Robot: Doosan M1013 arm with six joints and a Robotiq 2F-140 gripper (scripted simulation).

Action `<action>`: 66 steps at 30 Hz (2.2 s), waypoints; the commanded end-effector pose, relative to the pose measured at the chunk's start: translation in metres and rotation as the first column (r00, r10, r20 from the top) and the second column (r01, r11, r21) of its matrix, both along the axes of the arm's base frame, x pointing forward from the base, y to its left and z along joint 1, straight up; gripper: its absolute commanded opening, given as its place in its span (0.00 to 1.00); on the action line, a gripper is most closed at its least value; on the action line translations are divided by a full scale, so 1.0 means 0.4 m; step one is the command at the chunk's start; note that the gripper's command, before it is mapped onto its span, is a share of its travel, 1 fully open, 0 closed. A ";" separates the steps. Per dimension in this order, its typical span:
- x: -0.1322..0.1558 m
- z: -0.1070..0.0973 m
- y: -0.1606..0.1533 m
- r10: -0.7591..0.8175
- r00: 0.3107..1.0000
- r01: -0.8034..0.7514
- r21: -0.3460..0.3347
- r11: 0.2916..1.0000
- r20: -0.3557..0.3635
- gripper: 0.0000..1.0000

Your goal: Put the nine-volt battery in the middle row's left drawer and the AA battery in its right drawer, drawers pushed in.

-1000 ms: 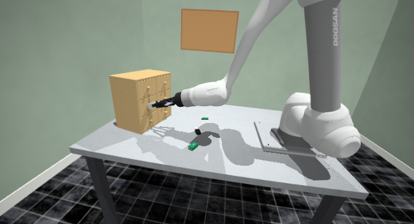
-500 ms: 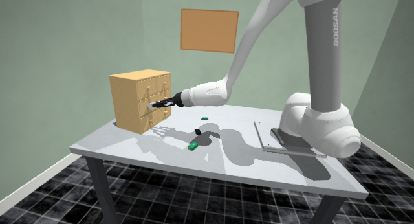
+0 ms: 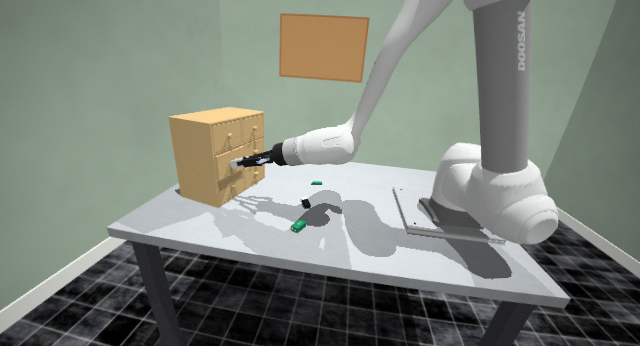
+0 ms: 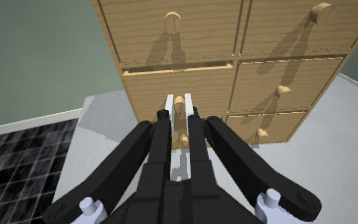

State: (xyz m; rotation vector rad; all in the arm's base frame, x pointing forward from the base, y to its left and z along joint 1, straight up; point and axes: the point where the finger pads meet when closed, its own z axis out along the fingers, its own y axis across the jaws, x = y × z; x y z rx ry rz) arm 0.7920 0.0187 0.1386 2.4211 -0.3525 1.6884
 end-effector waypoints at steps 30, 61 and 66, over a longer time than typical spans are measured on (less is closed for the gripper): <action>-0.088 0.000 0.026 0.000 1.000 0.000 0.000 1.000 0.000 0.08; -0.144 0.001 0.043 0.000 1.000 0.000 0.000 1.000 0.000 0.08; -0.145 0.001 0.043 0.000 1.000 0.000 0.000 1.000 0.000 0.08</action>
